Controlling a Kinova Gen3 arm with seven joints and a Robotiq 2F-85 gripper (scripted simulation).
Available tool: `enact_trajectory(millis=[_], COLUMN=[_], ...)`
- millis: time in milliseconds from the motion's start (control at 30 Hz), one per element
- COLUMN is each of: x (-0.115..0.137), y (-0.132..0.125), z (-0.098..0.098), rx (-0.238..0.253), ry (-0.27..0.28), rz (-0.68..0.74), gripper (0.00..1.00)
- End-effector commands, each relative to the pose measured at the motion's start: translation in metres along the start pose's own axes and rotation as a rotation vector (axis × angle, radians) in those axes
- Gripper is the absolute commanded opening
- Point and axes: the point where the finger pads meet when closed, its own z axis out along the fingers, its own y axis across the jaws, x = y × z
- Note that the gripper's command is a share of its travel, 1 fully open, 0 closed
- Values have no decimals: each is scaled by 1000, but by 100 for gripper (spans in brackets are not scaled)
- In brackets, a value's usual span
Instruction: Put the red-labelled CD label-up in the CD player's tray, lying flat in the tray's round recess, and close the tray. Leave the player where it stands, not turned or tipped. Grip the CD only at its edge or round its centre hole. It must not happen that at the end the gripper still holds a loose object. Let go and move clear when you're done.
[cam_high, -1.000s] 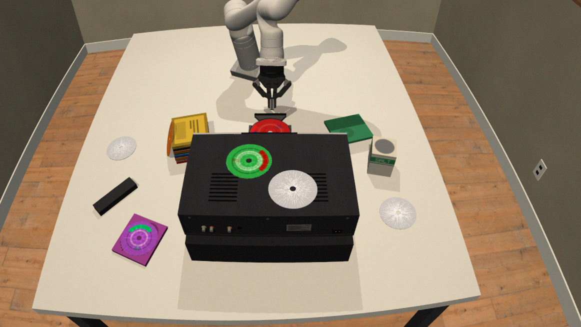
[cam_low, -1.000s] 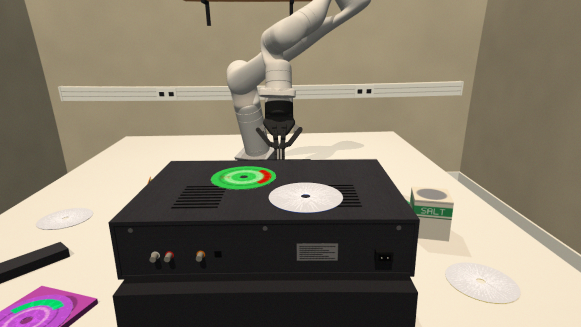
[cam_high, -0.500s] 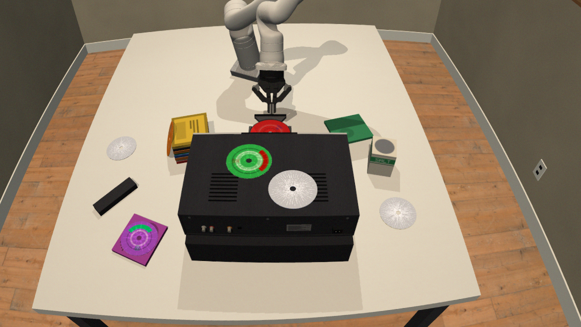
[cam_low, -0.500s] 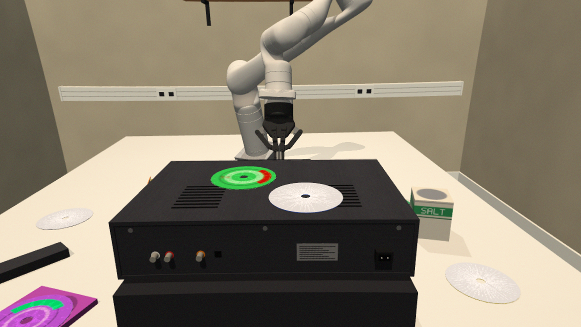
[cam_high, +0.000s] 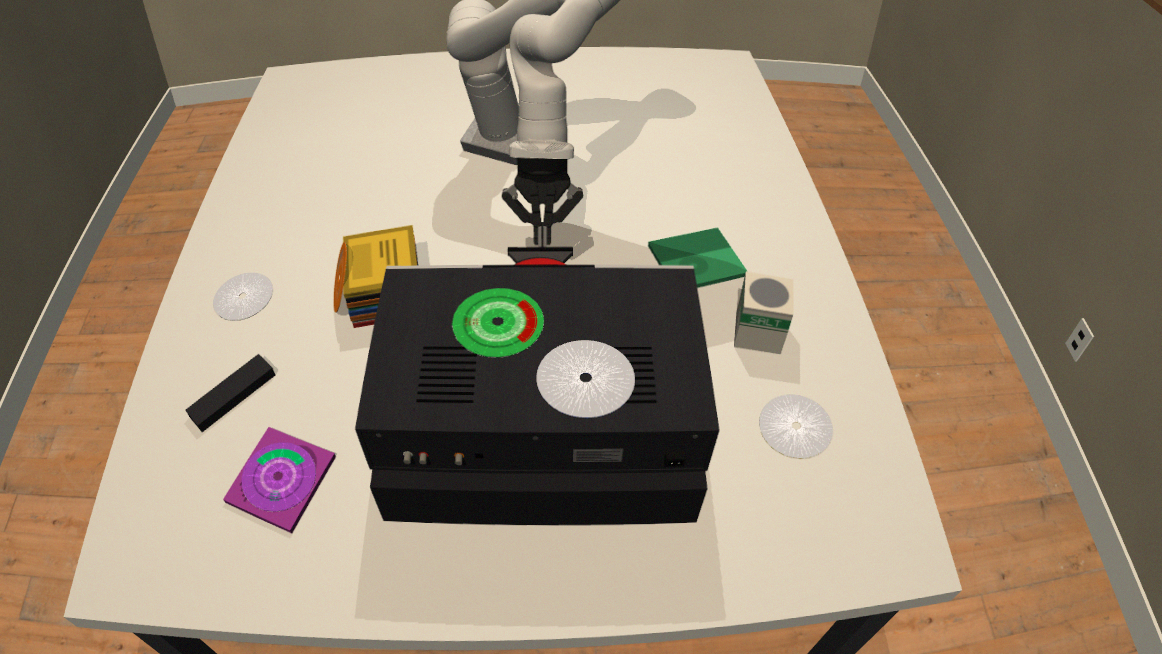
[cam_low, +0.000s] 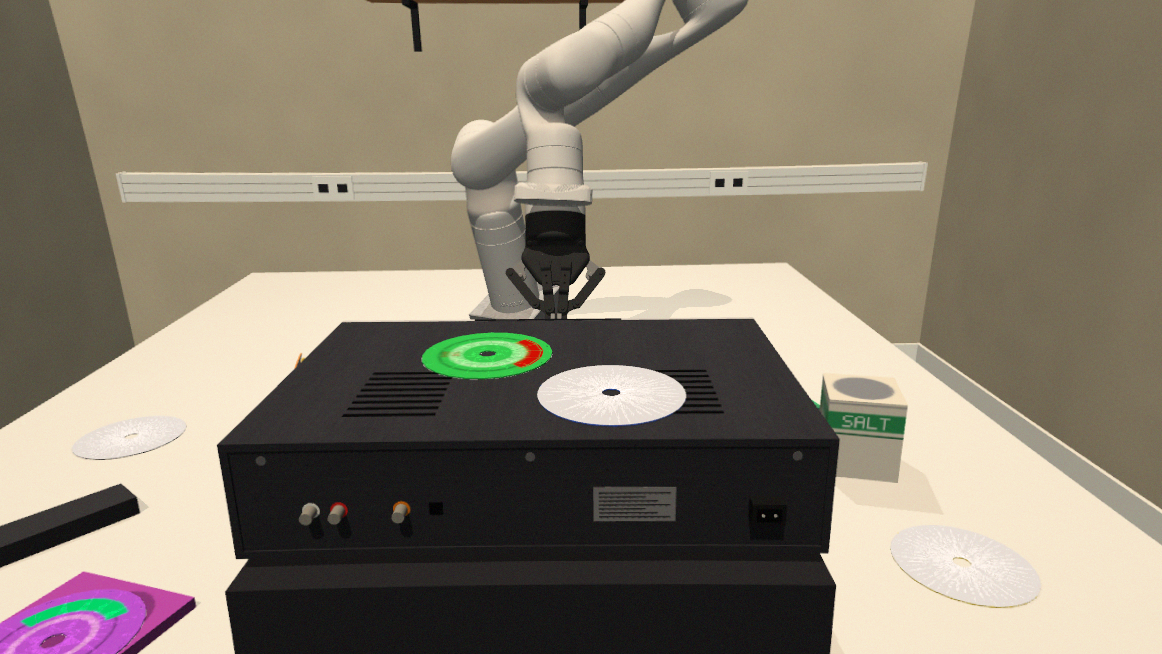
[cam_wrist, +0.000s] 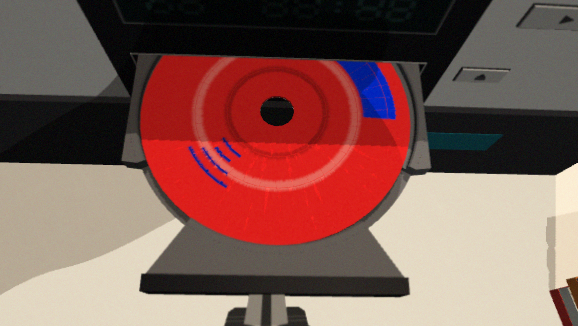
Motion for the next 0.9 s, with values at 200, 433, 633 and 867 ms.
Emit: enact_trajectory(millis=[200,433,633,867], x=[34,49,64,77], y=[3,4,5,6], z=[13,19,25,30], rx=[4,4,4,4], ry=[-1,-1,-1,-1], rz=[16,16,15,15], gripper=[10,10,10,10])
